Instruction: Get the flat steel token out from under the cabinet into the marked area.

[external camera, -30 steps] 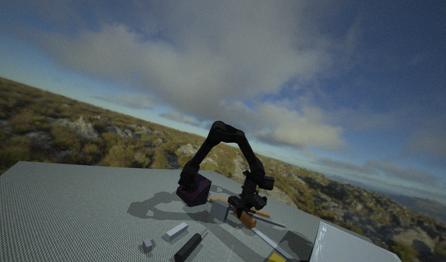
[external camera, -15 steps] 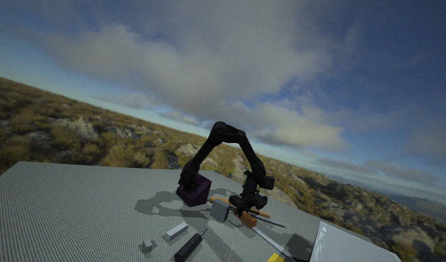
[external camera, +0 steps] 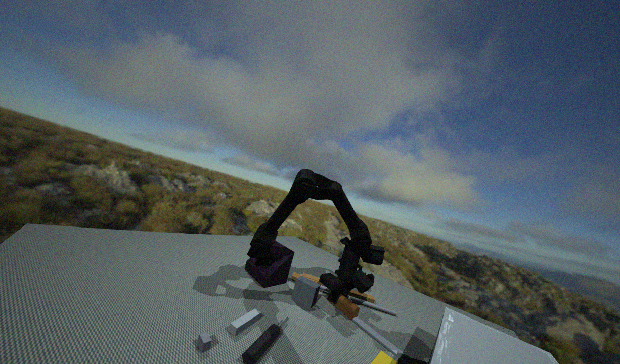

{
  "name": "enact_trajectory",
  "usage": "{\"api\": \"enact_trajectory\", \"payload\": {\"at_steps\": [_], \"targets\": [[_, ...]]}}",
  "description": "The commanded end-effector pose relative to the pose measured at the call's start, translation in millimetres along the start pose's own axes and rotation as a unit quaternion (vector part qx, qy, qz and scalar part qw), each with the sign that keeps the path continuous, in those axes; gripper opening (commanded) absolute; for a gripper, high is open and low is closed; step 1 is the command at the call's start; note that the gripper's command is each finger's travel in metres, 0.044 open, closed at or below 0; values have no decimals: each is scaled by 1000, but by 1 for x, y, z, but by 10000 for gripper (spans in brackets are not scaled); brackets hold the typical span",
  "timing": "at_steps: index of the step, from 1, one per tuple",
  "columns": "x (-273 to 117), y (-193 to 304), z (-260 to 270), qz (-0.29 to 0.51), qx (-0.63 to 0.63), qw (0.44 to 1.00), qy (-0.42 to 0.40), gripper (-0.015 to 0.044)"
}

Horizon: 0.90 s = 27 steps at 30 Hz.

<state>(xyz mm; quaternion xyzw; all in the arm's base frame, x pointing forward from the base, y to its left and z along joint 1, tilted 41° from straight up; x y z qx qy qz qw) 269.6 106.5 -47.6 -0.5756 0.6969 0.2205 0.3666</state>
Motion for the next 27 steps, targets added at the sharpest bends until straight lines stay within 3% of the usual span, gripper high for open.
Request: {"api": "enact_trajectory", "payload": {"at_steps": [1,2,10,15,18,27], "targets": [[-1,-6,0,-1,0,1000,-3,0],[-1,-7,0,-1,0,1000,-3,0],[0,-2,0,0,0,1000,0,200],[0,-2,0,0,0,1000,-1,200],[0,-2,-1,-1,0,1000,-3,270],[1,-3,0,-1,3,1000,-3,270]]}}
Point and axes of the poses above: the point midway between the two fingers, 35 mm back from their tips, its own x axis out along the fingers, its own z axis across the jaws, y = z × x, the point moved 7 cm from there along -x, back along the fingers, and after that the axes turned 2 degrees about -x, right-handed, at the moved point
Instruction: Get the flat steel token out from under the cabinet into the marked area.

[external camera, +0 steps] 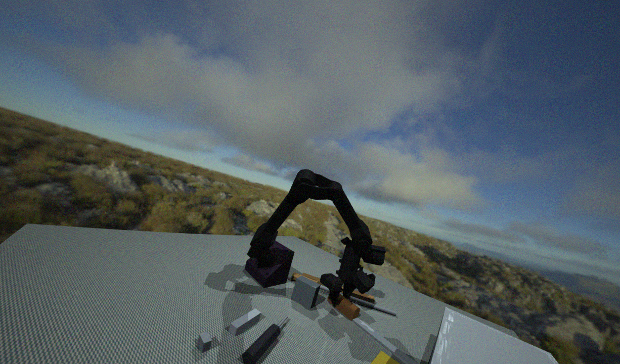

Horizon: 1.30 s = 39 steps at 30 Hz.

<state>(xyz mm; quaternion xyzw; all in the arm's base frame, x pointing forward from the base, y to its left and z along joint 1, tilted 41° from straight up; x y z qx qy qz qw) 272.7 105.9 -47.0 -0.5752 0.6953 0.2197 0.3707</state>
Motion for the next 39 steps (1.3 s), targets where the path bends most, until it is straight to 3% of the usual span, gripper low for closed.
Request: {"api": "enact_trajectory", "payload": {"at_steps": [1,10,15,23,26,39], "targets": [[1,0,0,1,0,1000,0,270],[5,5,-1,1,-3,1000,0,270],[2,1,0,-1,2,1000,-2,139],[2,1,0,-1,2,1000,-2,85],[2,1,0,-1,2,1000,-2,6],[-1,11,1,1,-1,1000,0,0]]}}
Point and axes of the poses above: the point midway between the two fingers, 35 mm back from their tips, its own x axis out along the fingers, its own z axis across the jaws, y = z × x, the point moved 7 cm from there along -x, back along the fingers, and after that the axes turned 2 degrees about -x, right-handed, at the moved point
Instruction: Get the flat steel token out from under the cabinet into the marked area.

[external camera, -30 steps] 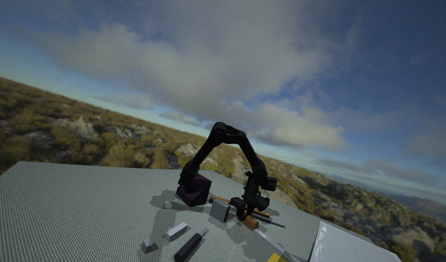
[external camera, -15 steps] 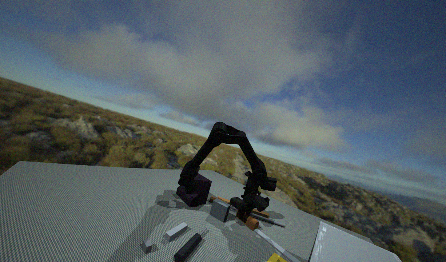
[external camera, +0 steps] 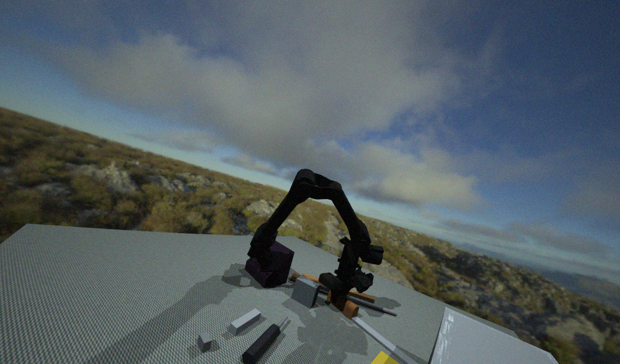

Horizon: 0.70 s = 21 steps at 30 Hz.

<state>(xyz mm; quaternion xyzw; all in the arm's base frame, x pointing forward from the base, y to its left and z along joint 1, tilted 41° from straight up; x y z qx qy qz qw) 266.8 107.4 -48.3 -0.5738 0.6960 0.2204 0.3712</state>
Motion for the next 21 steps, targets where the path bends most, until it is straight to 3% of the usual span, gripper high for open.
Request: {"api": "enact_trajectory", "payload": {"at_steps": [1,21], "targets": [[-1,6,0,0,-1,1000,1,0],[-1,-21,0,-1,1,1000,1,0]]}}
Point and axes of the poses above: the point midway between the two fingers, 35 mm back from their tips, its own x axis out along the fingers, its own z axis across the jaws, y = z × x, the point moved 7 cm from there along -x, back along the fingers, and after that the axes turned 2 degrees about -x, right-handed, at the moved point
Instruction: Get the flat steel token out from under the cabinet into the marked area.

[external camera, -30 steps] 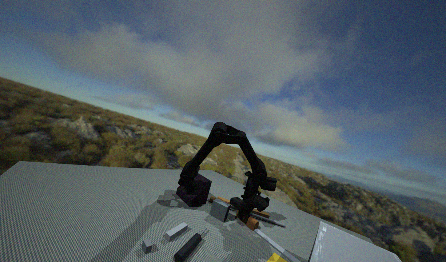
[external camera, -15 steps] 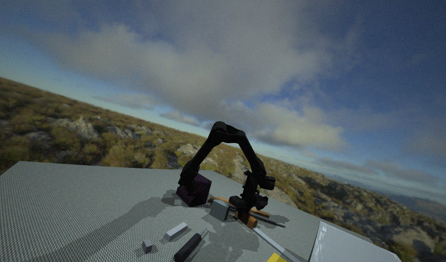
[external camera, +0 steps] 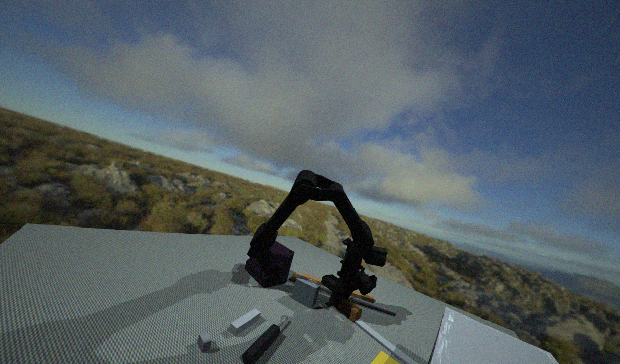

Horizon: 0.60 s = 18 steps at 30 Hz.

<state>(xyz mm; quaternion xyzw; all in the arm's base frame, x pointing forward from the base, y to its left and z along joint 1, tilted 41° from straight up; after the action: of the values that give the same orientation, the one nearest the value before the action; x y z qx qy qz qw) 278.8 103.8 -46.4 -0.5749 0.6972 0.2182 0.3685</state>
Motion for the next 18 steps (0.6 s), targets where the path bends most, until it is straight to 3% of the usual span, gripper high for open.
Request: {"api": "enact_trajectory", "payload": {"at_steps": [1,18], "targets": [[-1,-10,1,-1,1,1000,-3,0],[0,-34,0,-1,2,1000,-3,0]]}}
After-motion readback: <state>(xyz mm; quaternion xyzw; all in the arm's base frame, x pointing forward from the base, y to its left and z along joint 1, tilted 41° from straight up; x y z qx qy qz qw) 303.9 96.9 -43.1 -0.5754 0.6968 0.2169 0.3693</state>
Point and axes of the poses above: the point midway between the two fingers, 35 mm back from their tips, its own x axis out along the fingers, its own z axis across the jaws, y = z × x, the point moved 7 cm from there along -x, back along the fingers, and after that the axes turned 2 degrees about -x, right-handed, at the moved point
